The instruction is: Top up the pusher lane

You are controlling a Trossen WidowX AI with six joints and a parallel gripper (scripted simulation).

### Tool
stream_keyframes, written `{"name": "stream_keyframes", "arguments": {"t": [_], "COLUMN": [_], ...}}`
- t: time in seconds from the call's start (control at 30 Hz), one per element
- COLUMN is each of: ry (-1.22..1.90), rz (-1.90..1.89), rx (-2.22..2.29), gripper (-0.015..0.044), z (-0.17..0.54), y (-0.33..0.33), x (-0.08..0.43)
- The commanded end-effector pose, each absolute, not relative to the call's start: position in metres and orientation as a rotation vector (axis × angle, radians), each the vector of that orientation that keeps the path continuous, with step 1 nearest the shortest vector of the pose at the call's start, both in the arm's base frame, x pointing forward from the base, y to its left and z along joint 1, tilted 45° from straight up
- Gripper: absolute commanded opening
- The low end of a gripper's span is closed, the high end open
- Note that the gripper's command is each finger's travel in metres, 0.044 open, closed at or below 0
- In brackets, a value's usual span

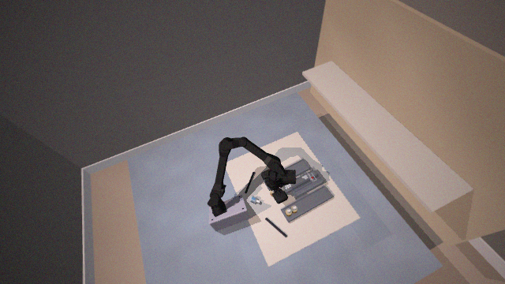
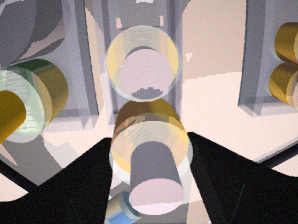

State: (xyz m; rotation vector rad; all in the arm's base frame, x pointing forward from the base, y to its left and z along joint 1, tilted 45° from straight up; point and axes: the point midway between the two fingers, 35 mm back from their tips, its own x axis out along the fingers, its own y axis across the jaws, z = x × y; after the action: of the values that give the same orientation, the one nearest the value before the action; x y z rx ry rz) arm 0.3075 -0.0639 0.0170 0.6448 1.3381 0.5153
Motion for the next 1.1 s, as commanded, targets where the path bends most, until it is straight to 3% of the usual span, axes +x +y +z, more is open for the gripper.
{"name": "stream_keyframes", "arguments": {"t": [0.0,1.07], "ry": [1.313,1.312], "rz": [0.514,0.515], "rx": [0.643,0.643], "gripper": [0.0000,0.0000], "z": [0.021,0.027], "y": [-0.066,-0.069], "x": [0.316,0.328]}}
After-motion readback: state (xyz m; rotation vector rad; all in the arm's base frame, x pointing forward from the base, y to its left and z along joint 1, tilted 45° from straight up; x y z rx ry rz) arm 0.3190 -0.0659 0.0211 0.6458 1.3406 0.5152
